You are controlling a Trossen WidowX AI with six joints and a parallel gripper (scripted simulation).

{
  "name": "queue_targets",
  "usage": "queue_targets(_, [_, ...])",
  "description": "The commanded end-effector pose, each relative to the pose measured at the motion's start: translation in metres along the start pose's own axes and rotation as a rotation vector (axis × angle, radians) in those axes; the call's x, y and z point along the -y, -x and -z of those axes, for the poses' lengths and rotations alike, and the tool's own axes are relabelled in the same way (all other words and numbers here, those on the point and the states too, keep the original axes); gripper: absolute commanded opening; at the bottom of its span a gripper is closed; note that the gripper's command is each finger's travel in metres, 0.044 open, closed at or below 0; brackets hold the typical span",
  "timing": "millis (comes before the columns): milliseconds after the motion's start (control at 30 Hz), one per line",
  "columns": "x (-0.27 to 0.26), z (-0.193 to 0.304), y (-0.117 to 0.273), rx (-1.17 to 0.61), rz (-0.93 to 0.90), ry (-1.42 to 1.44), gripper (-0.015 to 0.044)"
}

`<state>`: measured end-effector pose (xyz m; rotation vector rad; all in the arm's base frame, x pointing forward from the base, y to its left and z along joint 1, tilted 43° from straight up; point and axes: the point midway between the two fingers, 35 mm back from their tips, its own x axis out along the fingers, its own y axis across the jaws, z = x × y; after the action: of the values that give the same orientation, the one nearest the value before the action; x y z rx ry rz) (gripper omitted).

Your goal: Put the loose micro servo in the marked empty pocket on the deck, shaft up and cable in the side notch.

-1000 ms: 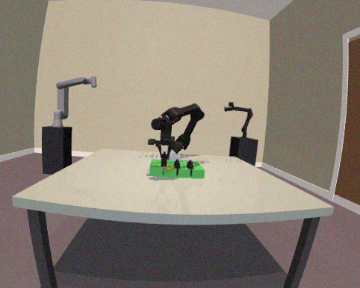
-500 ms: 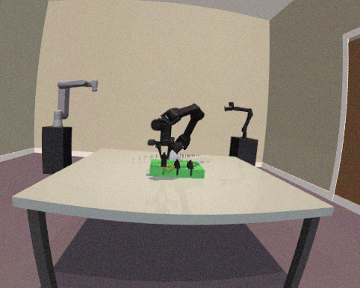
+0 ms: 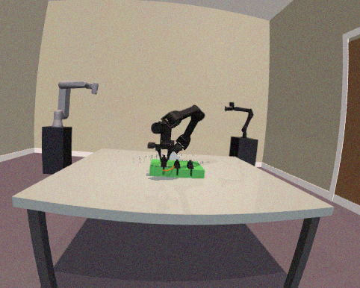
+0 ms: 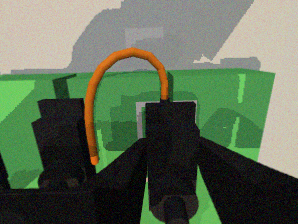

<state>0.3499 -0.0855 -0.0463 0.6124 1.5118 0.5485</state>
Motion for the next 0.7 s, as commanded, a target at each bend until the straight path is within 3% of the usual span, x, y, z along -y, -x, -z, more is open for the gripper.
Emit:
queue_targets(0, [0.000, 0.000, -0.004, 0.004, -0.005, -0.005, 0.0000])
queue_targets(567, [0.000, 0.000, -0.020, 0.004, -0.006, -0.005, 0.0000])
queue_targets(667, [0.000, 0.000, -0.019, 0.004, -0.005, -0.005, 0.0079])
